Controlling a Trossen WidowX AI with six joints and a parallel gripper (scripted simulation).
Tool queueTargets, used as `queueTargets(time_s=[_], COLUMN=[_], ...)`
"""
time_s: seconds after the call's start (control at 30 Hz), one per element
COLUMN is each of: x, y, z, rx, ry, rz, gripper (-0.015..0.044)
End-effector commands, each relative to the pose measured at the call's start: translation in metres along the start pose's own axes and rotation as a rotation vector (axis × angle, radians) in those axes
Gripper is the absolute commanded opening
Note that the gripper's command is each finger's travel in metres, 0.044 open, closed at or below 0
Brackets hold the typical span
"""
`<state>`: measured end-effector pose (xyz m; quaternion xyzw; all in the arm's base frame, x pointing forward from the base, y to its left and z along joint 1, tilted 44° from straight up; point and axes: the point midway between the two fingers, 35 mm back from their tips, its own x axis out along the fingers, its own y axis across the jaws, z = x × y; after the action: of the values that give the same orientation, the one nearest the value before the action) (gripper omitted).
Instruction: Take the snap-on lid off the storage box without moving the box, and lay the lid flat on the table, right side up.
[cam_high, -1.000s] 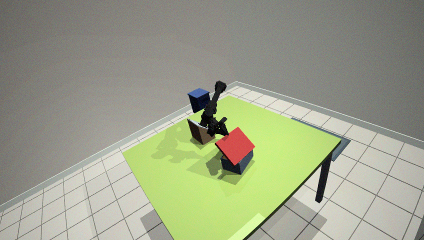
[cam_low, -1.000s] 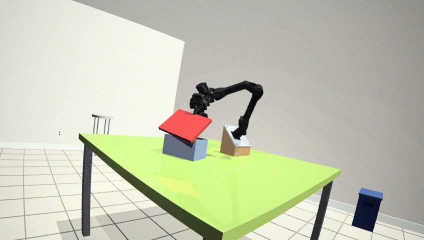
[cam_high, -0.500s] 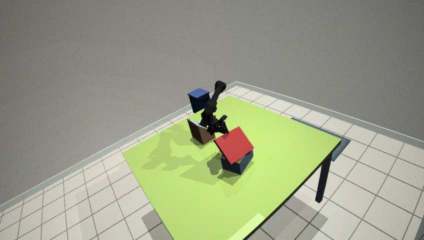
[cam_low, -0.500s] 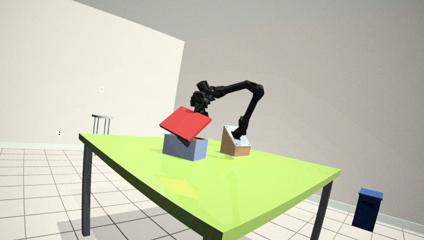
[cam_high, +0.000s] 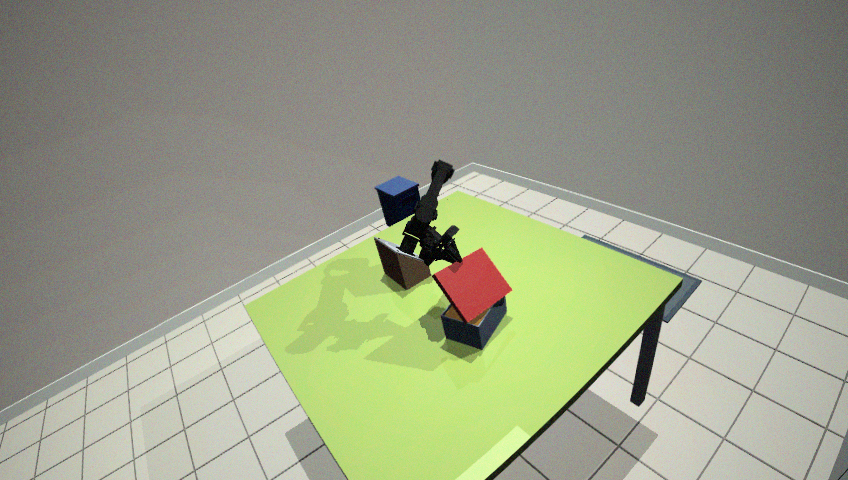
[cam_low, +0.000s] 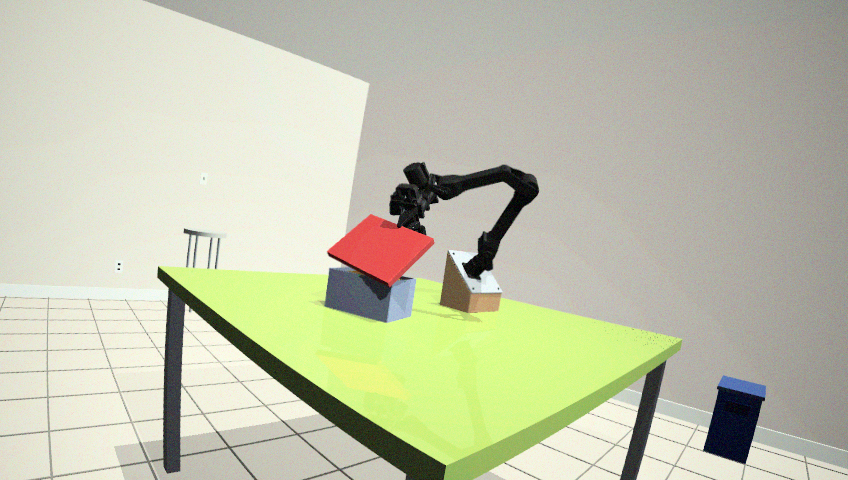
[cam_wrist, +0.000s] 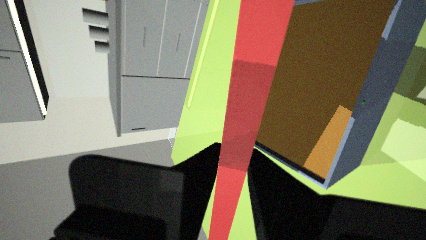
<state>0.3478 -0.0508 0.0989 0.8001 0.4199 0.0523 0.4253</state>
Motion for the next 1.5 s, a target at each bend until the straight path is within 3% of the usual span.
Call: queueTargets(time_s=[0.0,1.47], x=[-0.001,-0.003], y=[0.0,-0.001], z=[-0.009,-0.097], rx=[0.002,0.008], ry=[-0.001,0.001], rz=[0.002,0.002], gripper=[0.0,0.0])
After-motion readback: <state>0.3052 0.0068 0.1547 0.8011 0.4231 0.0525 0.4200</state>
